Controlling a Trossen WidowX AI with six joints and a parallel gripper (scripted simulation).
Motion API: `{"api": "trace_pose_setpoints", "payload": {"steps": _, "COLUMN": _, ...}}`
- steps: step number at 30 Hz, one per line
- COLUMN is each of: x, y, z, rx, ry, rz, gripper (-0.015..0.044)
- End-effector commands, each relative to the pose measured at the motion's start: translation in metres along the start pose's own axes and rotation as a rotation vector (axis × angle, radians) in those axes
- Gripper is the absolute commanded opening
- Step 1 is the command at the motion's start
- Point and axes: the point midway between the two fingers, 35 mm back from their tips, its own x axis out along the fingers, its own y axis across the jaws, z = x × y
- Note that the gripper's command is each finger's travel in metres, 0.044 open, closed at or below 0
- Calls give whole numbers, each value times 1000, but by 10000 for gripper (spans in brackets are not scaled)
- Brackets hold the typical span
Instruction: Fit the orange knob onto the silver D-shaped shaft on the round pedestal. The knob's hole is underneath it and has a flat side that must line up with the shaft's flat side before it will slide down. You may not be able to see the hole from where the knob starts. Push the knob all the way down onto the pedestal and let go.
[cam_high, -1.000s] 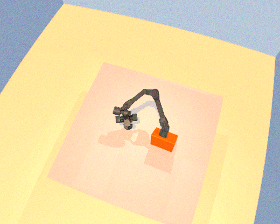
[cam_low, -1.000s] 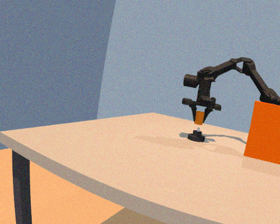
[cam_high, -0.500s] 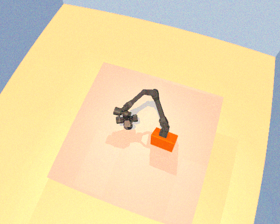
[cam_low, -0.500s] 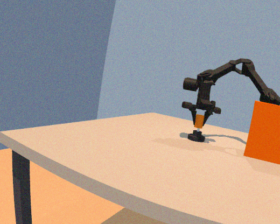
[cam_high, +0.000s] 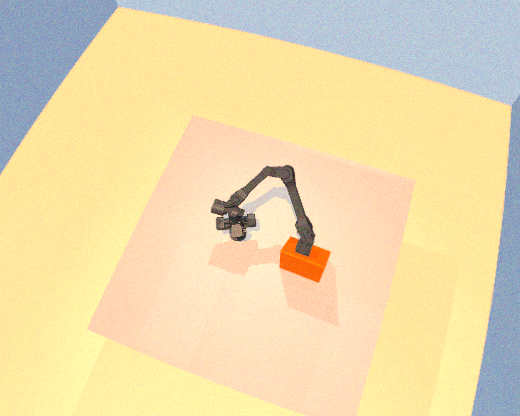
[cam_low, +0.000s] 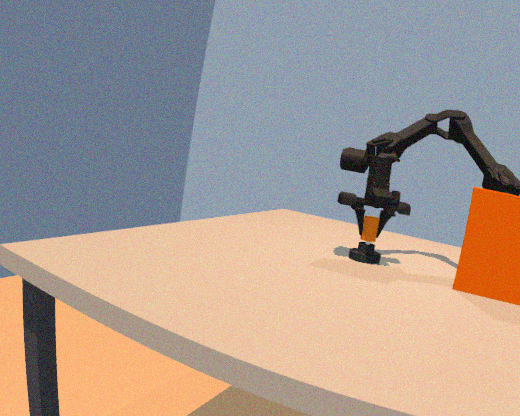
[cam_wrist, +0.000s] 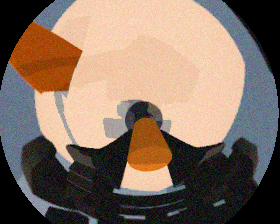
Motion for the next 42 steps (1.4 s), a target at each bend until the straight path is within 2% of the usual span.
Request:
{"api": "trace_pose_setpoints", "payload": {"steps": 1, "x": 3, "y": 1, "z": 0, "rx": -6, "ry": 5, "rz": 2, "gripper": 0}}
{"api": "trace_pose_setpoints", "payload": {"steps": 16, "x": 9, "y": 0, "z": 0, "rx": 0, "ry": 0, "rz": 1, "gripper": 0}}
{"api": "trace_pose_setpoints", "payload": {"steps": 33, "x": 9, "y": 0, "z": 0, "rx": 0, "ry": 0, "rz": 1, "gripper": 440}}
{"api": "trace_pose_setpoints", "payload": {"steps": 39, "x": 7, "y": 0, "z": 0, "rx": 0, "ry": -1, "rz": 0, "gripper": 440}}
{"api": "trace_pose_setpoints", "payload": {"steps": 42, "x": -16, "y": -4, "z": 1, "rx": 9, "ry": -9, "rz": -8, "gripper": 440}}
